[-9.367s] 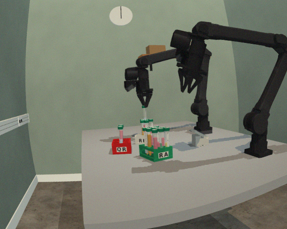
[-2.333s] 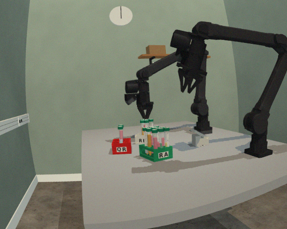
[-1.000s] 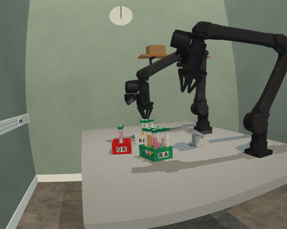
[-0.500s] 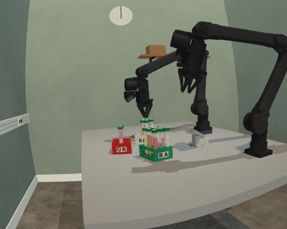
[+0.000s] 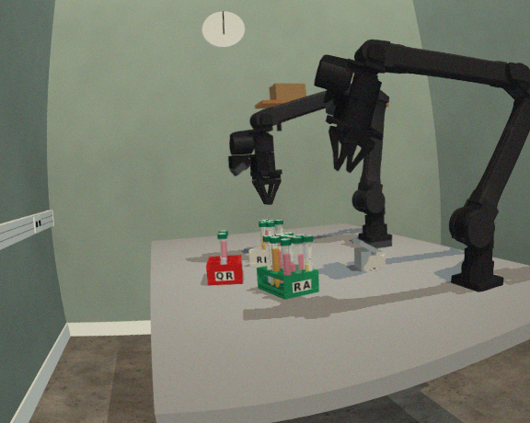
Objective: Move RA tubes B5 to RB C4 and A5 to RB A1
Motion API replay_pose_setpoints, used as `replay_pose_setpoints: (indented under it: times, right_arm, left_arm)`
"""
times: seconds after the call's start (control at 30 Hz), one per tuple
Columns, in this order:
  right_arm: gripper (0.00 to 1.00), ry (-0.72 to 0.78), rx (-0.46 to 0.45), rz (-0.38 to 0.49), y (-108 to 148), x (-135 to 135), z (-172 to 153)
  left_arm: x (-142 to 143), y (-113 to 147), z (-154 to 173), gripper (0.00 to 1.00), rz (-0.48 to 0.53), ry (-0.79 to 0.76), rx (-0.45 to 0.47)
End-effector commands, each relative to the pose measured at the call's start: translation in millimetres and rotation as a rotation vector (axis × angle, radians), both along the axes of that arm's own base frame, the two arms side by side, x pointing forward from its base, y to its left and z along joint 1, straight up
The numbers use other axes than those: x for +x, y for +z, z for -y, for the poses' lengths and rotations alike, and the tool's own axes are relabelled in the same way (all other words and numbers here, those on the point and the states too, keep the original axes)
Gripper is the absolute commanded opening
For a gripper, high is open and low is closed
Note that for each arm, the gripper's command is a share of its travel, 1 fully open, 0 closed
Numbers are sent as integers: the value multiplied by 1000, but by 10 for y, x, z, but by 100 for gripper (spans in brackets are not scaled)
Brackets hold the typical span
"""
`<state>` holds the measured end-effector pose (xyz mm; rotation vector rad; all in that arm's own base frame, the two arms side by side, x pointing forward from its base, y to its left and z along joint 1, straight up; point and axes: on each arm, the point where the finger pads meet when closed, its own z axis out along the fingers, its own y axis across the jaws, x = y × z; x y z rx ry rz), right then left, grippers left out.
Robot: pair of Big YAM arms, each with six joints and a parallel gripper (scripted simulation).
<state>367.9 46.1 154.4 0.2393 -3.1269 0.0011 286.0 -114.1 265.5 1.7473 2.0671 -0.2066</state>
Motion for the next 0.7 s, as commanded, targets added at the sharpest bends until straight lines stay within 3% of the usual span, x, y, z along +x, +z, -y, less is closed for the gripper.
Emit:
replay_pose_setpoints:
  times: [0.0,0.23,0.27,0.53,0.67]
  right_arm:
    - [30,6,11,74,380,169,-87]
    - [30,7,11,74,463,150,-83]
    - [30,3,6,41,291,101,-32]
    - [30,292,7,45,345,342,-607]
    - [30,358,7,42,345,370,-736]
  left_arm:
    - [69,158,14,30,37,0,-8]
    - [69,158,14,30,37,0,-8]
    - [69,158,14,30,37,0,-8]
    - [69,158,14,30,37,0,-8]
    - [69,158,14,30,37,0,-8]
